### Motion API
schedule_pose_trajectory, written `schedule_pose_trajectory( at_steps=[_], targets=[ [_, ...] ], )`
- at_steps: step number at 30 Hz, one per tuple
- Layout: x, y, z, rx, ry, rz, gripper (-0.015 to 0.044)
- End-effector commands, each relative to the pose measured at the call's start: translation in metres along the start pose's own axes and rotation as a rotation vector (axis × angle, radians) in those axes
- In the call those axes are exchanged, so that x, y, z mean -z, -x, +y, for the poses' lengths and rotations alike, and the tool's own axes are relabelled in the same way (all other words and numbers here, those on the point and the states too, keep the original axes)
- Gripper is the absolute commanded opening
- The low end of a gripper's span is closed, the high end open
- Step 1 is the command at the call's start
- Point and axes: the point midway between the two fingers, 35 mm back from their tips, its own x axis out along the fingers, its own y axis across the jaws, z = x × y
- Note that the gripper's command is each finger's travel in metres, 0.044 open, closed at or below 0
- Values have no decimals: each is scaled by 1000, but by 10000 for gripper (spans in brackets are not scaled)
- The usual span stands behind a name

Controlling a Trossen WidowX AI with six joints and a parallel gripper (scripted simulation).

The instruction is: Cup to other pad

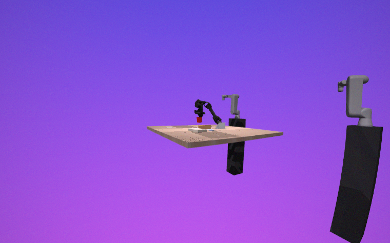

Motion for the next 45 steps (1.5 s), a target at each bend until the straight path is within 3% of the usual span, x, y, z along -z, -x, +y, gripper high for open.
schedule_pose_trajectory(
  at_steps=[1,45],
  targets=[
    [0,-5,-1,5,7,-3,0],
    [-1,-56,-1,4,6,-4,0]
  ],
)
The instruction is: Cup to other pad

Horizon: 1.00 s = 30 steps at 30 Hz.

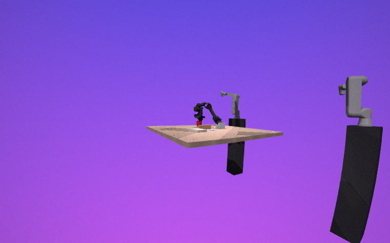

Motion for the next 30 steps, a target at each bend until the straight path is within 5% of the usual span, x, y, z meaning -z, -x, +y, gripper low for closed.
schedule_pose_trajectory(
  at_steps=[1,30],
  targets=[
    [1,-6,-2,6,8,-2,0],
    [0,-19,-2,2,-1,-2,26]
  ],
)
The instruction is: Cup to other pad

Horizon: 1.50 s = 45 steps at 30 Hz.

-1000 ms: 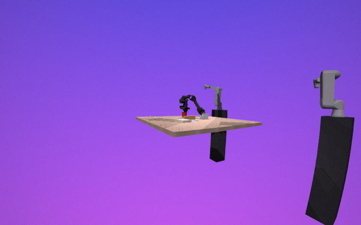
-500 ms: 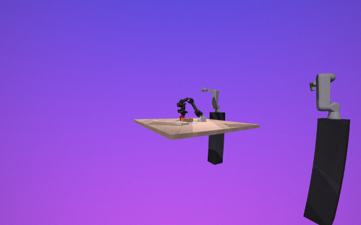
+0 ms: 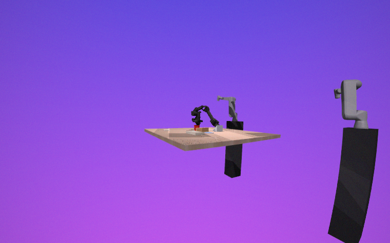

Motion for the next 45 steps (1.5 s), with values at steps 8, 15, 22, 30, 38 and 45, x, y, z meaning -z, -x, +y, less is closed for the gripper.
schedule_pose_trajectory(
  at_steps=[8,15,22,30,38,45],
  targets=[
    [0,0,0,0,-1,0,128],
    [0,5,1,0,0,1,128],
    [0,14,1,0,2,1,128],
    [1,24,1,1,4,2,128],
    [1,34,1,2,6,1,128],
    [2,42,0,4,8,0,128]
  ],
)
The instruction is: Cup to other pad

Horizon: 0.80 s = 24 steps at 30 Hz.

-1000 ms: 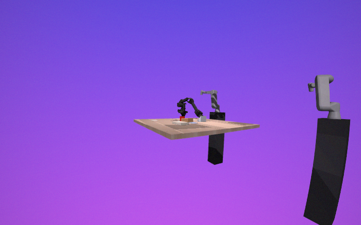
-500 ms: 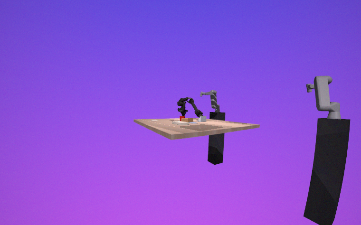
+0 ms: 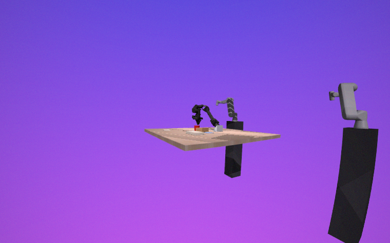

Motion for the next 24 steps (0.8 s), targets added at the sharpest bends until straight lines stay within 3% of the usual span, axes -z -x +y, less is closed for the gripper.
schedule_pose_trajectory(
  at_steps=[1,6,18,24],
  targets=[
    [0,6,1,-6,-8,2,128],
    [0,11,-1,-5,-7,1,128],
    [1,14,-1,-13,15,-4,440],
    [1,39,-1,-63,62,-12,440]
  ],
)
